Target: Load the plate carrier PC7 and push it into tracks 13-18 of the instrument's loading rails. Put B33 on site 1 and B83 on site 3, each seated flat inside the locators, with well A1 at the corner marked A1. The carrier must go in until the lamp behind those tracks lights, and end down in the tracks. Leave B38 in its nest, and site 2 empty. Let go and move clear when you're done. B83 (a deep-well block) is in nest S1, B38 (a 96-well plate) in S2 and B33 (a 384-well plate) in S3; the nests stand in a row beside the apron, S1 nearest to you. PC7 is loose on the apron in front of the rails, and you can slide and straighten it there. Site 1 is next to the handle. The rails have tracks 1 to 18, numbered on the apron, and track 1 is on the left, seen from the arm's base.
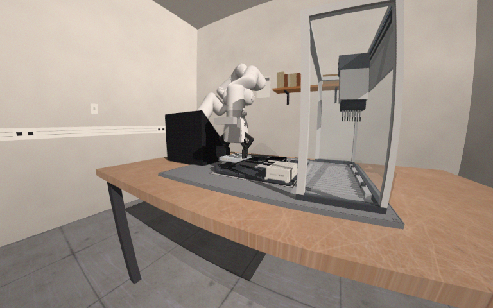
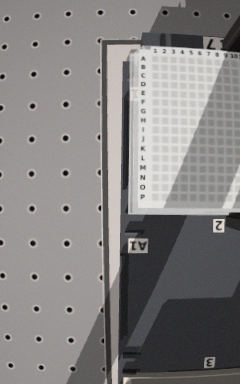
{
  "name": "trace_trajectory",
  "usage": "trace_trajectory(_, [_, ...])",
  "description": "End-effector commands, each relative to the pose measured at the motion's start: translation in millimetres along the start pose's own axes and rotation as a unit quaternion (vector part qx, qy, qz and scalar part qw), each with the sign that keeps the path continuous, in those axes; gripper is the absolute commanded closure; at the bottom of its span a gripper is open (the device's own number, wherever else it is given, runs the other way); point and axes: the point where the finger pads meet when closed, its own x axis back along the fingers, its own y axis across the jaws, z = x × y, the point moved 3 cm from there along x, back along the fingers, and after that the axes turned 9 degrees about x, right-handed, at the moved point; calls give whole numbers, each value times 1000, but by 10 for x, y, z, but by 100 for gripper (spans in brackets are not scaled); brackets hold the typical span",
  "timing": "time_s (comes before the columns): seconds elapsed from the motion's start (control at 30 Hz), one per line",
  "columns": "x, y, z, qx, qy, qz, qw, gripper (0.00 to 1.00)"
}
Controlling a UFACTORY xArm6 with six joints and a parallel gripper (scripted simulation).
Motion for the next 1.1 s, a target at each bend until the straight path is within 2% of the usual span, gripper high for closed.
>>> trace_trajectory(0.0, [-65,-13,6,0,1,1,1000,100])
trace_trajectory(0.5, [-282,-13,6,0,1,1,1000,100])
trace_trajectory(1.07, [-286,-13,6,0,1,1,1000,100])
